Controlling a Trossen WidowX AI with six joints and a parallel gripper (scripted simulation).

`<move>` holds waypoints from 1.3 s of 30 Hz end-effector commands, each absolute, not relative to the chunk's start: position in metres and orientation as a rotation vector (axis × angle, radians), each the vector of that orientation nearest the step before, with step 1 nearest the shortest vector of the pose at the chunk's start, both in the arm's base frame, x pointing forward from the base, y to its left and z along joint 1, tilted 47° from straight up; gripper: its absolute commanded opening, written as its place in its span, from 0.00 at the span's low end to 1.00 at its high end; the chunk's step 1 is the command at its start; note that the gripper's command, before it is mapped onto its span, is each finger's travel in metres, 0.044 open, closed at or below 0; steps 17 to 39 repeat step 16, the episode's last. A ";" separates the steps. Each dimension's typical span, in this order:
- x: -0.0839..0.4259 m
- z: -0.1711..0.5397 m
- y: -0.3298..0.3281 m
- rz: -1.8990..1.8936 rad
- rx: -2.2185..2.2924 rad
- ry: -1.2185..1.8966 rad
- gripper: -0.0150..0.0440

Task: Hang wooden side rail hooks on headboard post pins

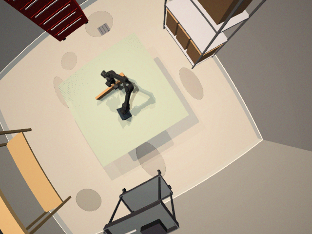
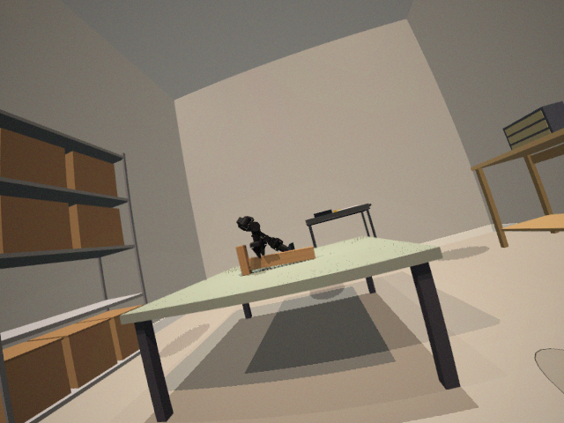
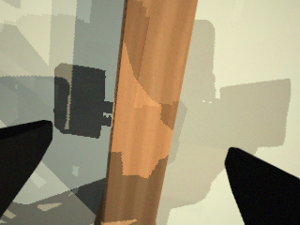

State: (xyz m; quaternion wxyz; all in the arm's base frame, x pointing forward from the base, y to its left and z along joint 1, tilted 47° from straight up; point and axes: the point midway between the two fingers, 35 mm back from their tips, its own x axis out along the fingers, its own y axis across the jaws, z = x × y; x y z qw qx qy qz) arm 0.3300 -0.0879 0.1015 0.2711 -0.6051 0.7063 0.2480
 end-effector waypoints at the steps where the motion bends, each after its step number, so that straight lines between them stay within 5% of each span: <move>1: 0.332 0.087 -0.074 0.679 -1.625 1.904 1.00; 39: 0.332 0.090 -0.075 0.681 -1.637 1.900 1.00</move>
